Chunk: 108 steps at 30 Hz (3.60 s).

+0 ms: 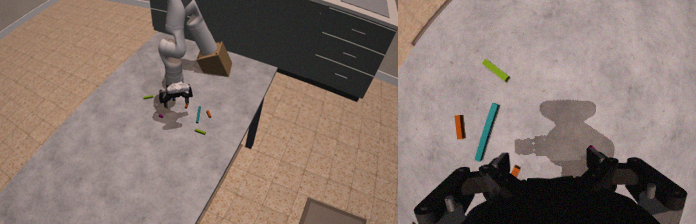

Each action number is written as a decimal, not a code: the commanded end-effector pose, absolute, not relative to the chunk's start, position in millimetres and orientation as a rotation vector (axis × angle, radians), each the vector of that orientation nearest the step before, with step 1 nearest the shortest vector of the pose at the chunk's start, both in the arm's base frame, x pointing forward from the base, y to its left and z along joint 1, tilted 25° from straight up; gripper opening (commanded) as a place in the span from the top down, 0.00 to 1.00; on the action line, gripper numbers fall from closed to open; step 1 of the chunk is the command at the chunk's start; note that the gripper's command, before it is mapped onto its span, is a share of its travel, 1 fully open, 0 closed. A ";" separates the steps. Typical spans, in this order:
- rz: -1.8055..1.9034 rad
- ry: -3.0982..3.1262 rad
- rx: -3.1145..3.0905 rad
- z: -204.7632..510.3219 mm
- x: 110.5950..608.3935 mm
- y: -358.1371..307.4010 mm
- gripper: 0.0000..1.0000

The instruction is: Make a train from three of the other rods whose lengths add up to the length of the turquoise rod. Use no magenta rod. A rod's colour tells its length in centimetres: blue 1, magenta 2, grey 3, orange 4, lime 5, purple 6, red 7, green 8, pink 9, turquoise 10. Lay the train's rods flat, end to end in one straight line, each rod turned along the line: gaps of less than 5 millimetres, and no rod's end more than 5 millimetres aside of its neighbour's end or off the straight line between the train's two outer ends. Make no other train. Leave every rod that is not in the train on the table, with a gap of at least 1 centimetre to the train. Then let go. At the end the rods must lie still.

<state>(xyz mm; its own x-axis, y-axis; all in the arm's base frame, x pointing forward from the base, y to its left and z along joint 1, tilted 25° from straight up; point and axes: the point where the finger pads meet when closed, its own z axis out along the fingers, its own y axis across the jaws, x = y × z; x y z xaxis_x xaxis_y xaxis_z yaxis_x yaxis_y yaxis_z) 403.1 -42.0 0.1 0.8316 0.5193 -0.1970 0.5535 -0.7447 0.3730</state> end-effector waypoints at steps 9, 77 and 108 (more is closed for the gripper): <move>-0.120 0.819 2.587 -0.8 403.1 -40.6 0.00; 0.030 0.082 2.723 6.6 367.9 -56.7 0.00; 0.320 -1.237 2.455 27.8 310.4 -92.7 0.76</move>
<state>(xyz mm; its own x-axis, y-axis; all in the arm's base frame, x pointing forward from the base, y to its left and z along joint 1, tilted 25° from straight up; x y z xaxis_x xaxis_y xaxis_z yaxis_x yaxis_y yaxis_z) 309.6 -91.9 26.0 0.6022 -0.7165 0.3521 -0.7978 -0.5562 0.2327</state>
